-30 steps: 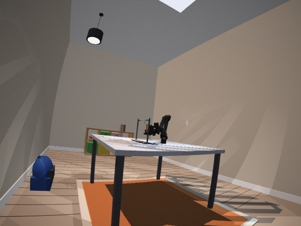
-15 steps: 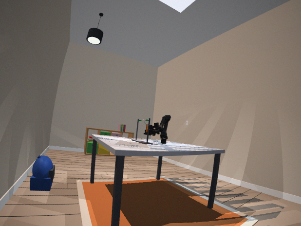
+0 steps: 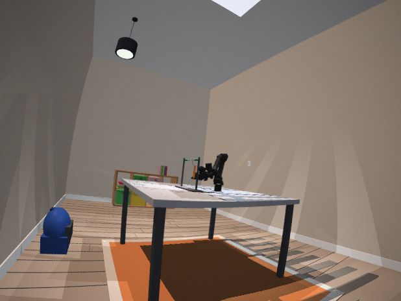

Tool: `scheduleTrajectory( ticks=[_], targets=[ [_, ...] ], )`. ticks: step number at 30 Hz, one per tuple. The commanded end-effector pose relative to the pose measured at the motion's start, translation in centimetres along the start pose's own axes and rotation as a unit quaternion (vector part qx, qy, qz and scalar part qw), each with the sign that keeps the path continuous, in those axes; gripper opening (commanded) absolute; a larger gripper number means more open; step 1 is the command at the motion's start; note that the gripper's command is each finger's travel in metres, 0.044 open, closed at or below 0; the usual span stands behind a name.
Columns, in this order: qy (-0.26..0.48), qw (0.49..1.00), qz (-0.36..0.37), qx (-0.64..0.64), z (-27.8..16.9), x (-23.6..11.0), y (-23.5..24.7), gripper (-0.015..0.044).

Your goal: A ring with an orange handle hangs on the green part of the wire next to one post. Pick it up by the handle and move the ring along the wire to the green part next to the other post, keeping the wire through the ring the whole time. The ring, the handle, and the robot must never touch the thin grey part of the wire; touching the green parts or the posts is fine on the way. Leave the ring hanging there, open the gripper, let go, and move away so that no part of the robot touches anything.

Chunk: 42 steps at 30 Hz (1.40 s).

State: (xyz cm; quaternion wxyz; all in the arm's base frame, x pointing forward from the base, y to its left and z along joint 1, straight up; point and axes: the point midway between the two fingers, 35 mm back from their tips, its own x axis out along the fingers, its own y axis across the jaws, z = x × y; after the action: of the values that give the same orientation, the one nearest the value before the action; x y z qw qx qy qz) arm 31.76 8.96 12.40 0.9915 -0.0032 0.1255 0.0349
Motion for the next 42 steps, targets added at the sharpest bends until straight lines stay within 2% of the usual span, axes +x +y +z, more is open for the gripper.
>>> scheduleTrajectory(
  ticks=[1, 19, 42],
  targets=[
    [-0.002, 1.0, -0.001, 0.004, 0.2, -1.0, 0.0, 0.016],
    [-0.001, 1.0, -0.002, 0.006, 0.0, -4.4, -0.1, 0.016],
    [-0.001, 1.0, -0.002, 0.006, 0.0, -4.4, -0.1, 0.016]
  ],
)
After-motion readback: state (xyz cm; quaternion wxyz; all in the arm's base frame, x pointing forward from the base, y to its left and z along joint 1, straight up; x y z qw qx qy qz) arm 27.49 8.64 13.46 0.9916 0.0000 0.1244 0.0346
